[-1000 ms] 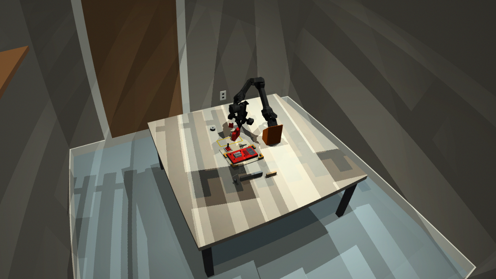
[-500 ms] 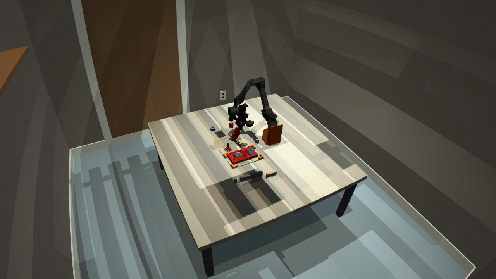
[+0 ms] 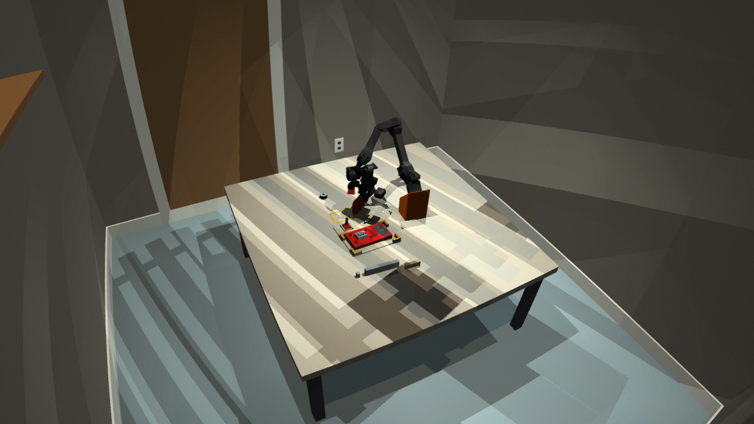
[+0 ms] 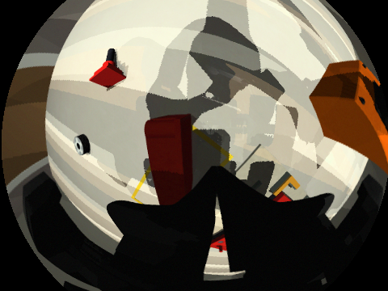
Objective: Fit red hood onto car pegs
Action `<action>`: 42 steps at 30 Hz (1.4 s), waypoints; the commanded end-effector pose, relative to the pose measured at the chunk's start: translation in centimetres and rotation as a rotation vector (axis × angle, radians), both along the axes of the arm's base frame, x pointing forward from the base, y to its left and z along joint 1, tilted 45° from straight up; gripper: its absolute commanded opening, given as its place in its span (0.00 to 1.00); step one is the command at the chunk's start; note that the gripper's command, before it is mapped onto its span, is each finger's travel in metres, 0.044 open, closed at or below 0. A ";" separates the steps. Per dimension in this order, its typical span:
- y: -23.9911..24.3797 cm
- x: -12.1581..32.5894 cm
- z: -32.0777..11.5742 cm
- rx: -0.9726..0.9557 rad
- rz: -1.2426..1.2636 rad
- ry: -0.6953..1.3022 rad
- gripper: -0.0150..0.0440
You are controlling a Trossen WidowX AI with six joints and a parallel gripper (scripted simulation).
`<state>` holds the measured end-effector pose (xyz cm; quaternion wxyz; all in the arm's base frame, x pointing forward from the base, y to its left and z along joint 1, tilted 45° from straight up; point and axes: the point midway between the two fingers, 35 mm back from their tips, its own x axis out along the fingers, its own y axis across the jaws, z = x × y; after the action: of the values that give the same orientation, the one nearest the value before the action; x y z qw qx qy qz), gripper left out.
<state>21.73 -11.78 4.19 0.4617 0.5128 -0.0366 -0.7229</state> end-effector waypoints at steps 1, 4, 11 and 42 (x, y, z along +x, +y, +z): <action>-0.2 -0.3 -0.3 -0.003 0.000 0.013 0.25; -0.2 -0.2 -0.2 -0.003 0.000 0.013 0.25; -0.4 0.1 0.0 -0.003 0.000 0.012 0.25; -1.6 1.7 1.1 -0.001 -0.001 0.011 0.25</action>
<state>23.19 -13.07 5.16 0.4624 0.5102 -0.0347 -0.7243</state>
